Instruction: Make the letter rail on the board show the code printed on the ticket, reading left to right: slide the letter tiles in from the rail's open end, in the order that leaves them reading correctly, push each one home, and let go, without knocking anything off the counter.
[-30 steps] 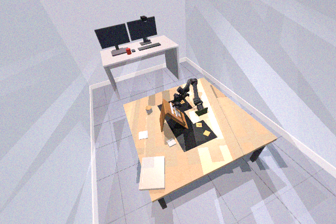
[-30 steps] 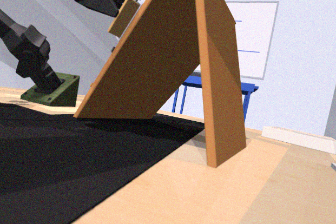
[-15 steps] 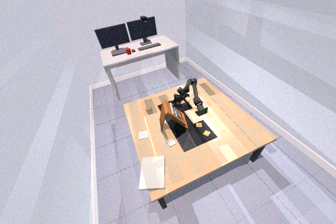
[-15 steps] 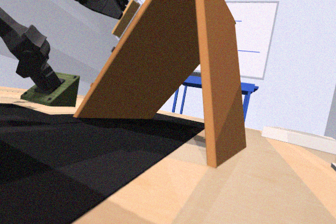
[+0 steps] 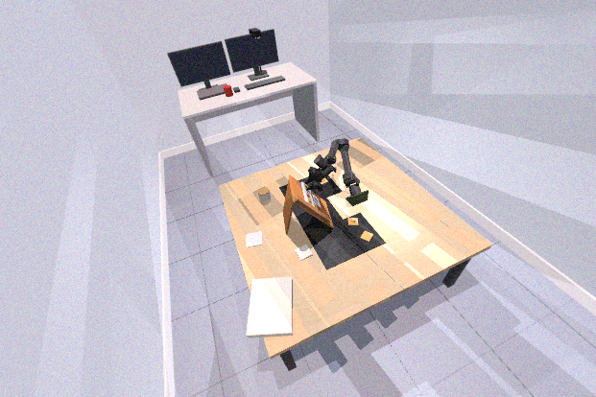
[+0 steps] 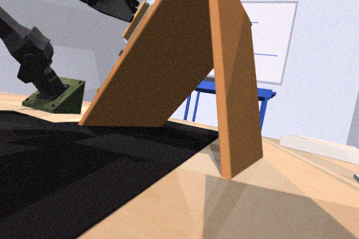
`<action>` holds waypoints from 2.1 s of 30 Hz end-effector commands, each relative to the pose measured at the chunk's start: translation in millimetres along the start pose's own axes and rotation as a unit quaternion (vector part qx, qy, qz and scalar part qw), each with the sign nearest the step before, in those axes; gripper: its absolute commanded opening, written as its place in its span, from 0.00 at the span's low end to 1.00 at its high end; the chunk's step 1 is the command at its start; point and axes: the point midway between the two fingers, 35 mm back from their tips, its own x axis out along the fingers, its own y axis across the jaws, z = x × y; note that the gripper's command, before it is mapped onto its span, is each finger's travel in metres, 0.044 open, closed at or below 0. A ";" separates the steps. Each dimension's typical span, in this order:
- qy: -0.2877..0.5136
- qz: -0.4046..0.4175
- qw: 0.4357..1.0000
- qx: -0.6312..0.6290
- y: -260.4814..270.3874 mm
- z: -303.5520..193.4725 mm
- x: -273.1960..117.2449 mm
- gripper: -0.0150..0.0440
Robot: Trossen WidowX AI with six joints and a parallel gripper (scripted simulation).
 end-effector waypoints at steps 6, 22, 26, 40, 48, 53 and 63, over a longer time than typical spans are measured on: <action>0.000 -0.001 1.000 0.002 4.7 0.3 0.2 0.25; 0.000 -0.001 1.000 0.002 13.1 0.3 0.4 0.25; 0.000 -0.001 1.000 0.002 15.2 0.3 0.5 0.25; 0.000 0.000 1.000 0.001 17.9 0.2 0.2 0.48; 0.000 -0.001 1.000 0.002 18.2 0.2 -7.2 0.75; 0.000 -0.001 1.000 0.002 18.3 0.8 -15.5 0.75; 0.001 -0.001 1.000 0.002 19.6 -1.6 -22.0 0.75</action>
